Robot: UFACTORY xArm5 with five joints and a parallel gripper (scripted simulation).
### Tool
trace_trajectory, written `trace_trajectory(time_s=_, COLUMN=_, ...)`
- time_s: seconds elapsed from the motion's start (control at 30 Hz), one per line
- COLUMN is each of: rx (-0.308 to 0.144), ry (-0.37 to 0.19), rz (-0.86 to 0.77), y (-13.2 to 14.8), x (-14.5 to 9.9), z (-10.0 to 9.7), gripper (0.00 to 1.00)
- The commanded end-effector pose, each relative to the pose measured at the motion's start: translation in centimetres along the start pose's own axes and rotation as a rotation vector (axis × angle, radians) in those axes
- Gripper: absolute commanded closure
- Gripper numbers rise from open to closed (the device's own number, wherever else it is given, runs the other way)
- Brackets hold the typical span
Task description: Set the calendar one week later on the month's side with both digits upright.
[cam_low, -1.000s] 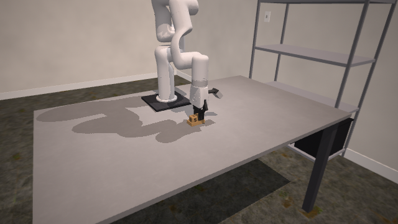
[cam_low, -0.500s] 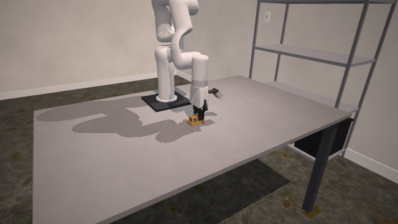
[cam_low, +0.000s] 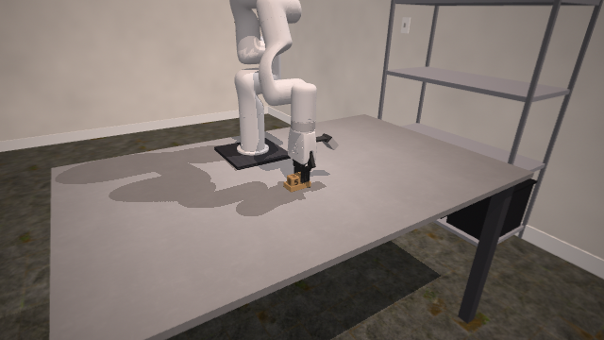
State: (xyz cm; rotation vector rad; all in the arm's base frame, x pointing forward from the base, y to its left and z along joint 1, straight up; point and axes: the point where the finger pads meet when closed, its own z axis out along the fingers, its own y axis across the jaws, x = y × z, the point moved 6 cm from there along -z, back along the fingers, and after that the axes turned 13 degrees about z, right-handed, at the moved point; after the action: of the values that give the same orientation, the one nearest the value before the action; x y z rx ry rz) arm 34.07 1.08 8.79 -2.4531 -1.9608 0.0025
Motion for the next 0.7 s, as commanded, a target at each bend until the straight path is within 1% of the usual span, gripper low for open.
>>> trace_trajectory(time_s=0.0, rx=-0.003, ry=0.001, rz=0.000, y=0.10, x=0.03, z=-0.09, gripper=0.63)
trace_trajectory(time_s=0.07, rx=-0.003, ry=0.001, rz=0.000, y=0.10, x=0.03, z=-0.09, gripper=0.63)
trace_trajectory(time_s=0.1, rx=-0.003, ry=0.001, rz=0.000, y=0.10, x=0.03, z=-0.09, gripper=0.59)
trace_trajectory(time_s=0.17, rx=-0.003, ry=0.001, rz=0.000, y=0.10, x=0.03, z=-0.09, gripper=0.59)
trace_trajectory(time_s=0.2, rx=-0.003, ry=0.001, rz=0.000, y=0.10, x=0.03, z=-0.09, gripper=0.55)
trace_trajectory(time_s=0.27, rx=-0.003, ry=0.001, rz=0.000, y=0.10, x=0.03, z=-0.09, gripper=0.55)
trace_trajectory(time_s=0.3, rx=-0.003, ry=0.001, rz=0.000, y=0.10, x=0.03, z=-0.09, gripper=0.51)
trace_trajectory(time_s=0.67, rx=-0.003, ry=0.001, rz=0.000, y=0.10, x=0.03, z=-0.09, gripper=0.51)
